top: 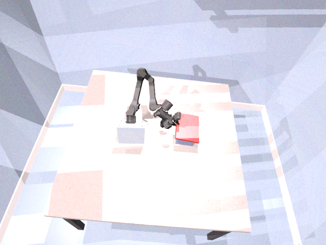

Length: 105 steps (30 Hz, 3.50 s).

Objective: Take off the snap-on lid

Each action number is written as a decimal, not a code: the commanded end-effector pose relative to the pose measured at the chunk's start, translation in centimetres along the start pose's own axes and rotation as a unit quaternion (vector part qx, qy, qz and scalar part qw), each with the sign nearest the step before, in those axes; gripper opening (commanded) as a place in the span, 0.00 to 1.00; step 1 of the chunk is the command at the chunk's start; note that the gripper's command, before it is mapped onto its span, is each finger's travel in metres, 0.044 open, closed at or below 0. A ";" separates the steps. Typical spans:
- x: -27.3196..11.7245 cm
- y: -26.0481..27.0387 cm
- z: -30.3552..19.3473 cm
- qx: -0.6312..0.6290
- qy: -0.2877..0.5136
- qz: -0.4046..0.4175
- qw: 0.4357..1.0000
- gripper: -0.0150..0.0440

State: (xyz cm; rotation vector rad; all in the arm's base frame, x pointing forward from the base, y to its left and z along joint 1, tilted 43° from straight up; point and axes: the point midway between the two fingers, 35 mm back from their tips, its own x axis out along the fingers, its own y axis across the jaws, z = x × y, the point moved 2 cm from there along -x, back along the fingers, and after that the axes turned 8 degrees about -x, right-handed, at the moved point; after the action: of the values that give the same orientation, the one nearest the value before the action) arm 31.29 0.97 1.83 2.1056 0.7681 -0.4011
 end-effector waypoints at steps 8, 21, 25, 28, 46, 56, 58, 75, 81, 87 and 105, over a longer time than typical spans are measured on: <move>0.1 0.0 0.1 0.002 -0.001 -0.001 1.000 0.25; -0.4 0.6 0.1 0.003 -0.004 0.001 1.000 0.25; -0.7 1.0 0.1 0.003 -0.004 0.001 1.000 0.25; -0.9 1.4 0.2 0.003 -0.004 0.001 1.000 0.25; -1.9 3.6 0.5 0.002 -0.004 0.001 1.000 0.25; -2.4 4.9 0.7 0.002 -0.004 0.001 1.000 0.25; -2.4 5.2 0.7 0.002 -0.004 0.001 1.000 0.25; -2.7 7.9 1.1 0.001 -0.005 0.001 1.000 0.25; -2.9 8.7 1.2 0.001 -0.005 0.001 1.000 0.25; -2.9 9.7 1.3 0.001 -0.005 0.001 1.000 0.25; -4.2 11.7 1.6 0.001 -0.005 0.001 1.000 0.25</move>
State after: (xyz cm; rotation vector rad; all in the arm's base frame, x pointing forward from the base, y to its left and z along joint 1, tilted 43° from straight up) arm 35.39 -6.70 9.16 2.1122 0.7804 -0.4315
